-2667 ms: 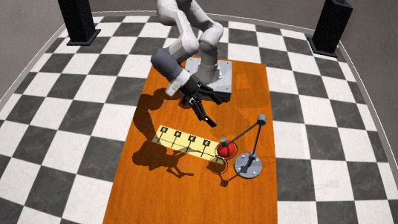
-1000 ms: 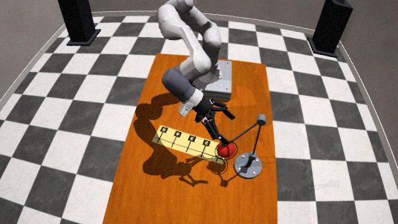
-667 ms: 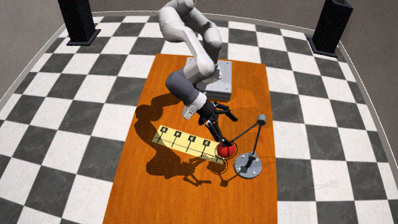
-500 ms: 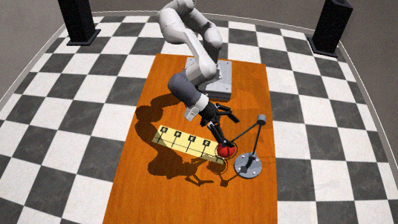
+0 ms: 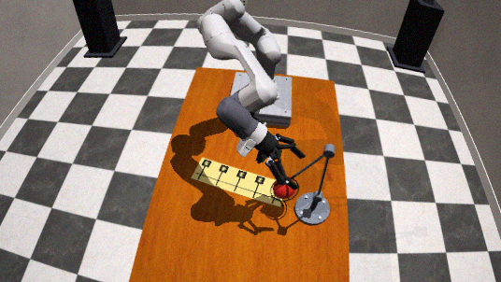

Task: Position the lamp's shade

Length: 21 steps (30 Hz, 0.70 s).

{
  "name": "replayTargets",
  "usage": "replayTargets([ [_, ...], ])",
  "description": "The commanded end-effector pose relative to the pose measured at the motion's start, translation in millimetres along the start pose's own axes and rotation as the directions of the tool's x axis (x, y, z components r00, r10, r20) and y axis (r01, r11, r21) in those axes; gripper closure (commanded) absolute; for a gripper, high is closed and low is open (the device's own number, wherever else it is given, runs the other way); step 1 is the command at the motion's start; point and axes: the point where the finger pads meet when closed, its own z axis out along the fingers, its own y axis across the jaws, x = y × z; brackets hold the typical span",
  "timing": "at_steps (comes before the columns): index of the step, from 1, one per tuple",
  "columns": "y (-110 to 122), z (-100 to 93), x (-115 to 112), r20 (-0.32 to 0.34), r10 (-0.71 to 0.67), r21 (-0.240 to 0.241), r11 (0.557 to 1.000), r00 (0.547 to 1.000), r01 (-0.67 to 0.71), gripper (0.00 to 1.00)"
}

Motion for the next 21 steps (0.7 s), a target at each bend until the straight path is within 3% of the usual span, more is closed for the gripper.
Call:
replayTargets([
  [1, -5.8, 0.1, -0.4, 0.006, 0.009, 0.015, 1.0, 1.0, -0.009, 0.0],
  [10, -10.7, 1.7, -0.4, 0.01, 0.013, 0.027, 1.0, 1.0, -0.013, 0.0],
  [11, -10.5, 1.7, -0.4, 0.009, 0.012, 0.027, 1.0, 1.0, -0.013, 0.9],
  [21, -8.2, 1.8, -0.1, 0.006, 0.008, 0.021, 1.0, 1.0, -0.008, 0.9],
])
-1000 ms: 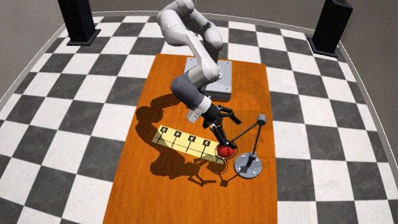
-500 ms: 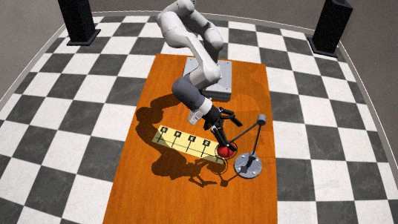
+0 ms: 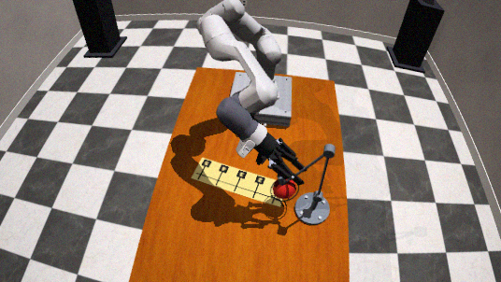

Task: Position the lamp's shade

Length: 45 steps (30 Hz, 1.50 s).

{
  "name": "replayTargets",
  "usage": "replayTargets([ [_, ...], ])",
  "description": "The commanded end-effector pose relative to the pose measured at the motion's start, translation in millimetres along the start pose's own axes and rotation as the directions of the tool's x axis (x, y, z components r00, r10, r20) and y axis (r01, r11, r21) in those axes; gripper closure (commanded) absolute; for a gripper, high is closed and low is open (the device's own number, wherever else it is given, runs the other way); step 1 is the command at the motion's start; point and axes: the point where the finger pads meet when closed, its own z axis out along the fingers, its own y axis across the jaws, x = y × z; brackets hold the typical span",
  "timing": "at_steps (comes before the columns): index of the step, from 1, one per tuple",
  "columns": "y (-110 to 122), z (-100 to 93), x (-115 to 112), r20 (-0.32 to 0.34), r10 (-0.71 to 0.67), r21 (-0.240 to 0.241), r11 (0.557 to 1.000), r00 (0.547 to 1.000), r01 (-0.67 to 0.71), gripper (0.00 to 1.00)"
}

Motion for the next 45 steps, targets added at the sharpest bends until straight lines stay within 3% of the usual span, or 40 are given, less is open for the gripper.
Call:
replayTargets([
  [1, 0, 0.0, 0, 0.001, 0.001, -0.001, 1.0, 1.0, -0.001, 0.9],
  [23, 0, -0.4, 0, 0.0, 0.0, 0.001, 1.0, 1.0, 0.0, 0.9],
  [45, 3, -9.7, 41, 0.005, 0.03, 0.033, 0.999, 1.0, -0.03, 0.9],
])
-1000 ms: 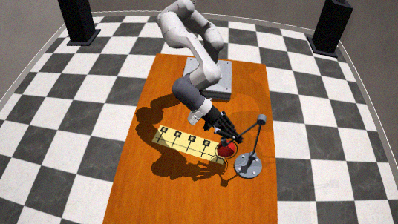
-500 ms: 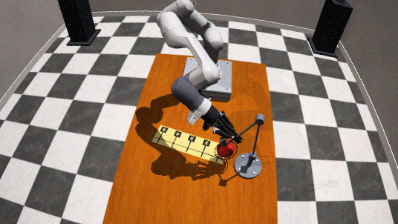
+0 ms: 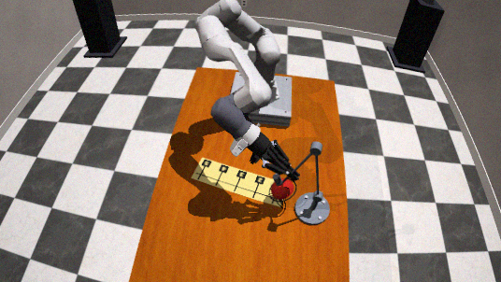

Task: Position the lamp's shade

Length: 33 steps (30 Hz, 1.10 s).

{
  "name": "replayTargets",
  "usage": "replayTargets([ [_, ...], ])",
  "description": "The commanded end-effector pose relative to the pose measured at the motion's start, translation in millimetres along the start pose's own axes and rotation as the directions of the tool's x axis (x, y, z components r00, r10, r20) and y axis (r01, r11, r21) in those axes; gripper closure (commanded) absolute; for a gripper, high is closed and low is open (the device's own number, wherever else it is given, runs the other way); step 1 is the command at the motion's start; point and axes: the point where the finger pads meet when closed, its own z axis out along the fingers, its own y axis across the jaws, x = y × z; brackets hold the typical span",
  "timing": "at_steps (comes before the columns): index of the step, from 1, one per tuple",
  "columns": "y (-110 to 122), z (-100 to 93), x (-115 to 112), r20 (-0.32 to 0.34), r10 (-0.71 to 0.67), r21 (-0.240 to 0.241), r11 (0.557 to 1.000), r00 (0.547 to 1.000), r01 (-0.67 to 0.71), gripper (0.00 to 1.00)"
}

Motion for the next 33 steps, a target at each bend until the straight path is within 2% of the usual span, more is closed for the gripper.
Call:
replayTargets([
  [1, 0, -2.4, 15, -0.004, -0.002, 0.005, 1.0, 1.0, 0.002, 0.9],
  [10, 1, -4.4, 34, -0.004, 0.003, 0.011, 1.0, 1.0, -0.003, 0.9],
  [29, 1, -5.1, 39, -0.004, 0.003, 0.011, 1.0, 1.0, -0.003, 0.9],
  [30, 1, -5.1, 39, -0.004, 0.003, 0.011, 1.0, 1.0, -0.003, 0.0],
  [33, 1, -4.8, 37, -0.003, 0.003, 0.011, 1.0, 1.0, -0.003, 0.0],
])
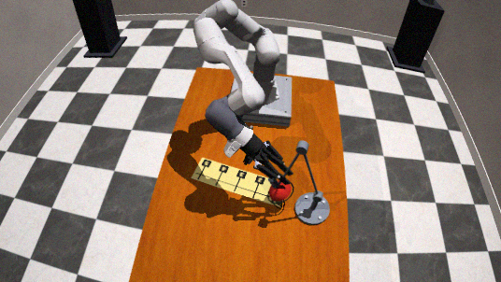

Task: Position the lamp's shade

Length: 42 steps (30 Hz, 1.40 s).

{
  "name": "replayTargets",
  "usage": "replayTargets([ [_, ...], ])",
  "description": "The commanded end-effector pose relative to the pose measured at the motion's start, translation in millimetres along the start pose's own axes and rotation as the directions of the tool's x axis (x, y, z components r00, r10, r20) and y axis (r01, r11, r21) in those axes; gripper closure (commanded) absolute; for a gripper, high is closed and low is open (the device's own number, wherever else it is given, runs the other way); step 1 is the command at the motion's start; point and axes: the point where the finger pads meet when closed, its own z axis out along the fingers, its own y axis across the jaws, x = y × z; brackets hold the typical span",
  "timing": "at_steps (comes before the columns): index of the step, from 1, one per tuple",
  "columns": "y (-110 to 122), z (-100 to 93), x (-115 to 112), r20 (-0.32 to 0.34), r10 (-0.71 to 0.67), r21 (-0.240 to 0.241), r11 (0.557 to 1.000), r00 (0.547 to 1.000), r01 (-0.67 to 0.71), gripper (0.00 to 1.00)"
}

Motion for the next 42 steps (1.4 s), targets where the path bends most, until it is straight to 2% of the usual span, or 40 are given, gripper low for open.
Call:
replayTargets([
  [1, 0.2, -0.4, 1.6, -0.001, -0.003, 0.0, 1.0, 1.0, 0.003, 0.0],
  [42, 0.2, 0.2, -2.0, 0.001, -0.003, 0.0, 1.0, 1.0, 0.003, 0.0],
])
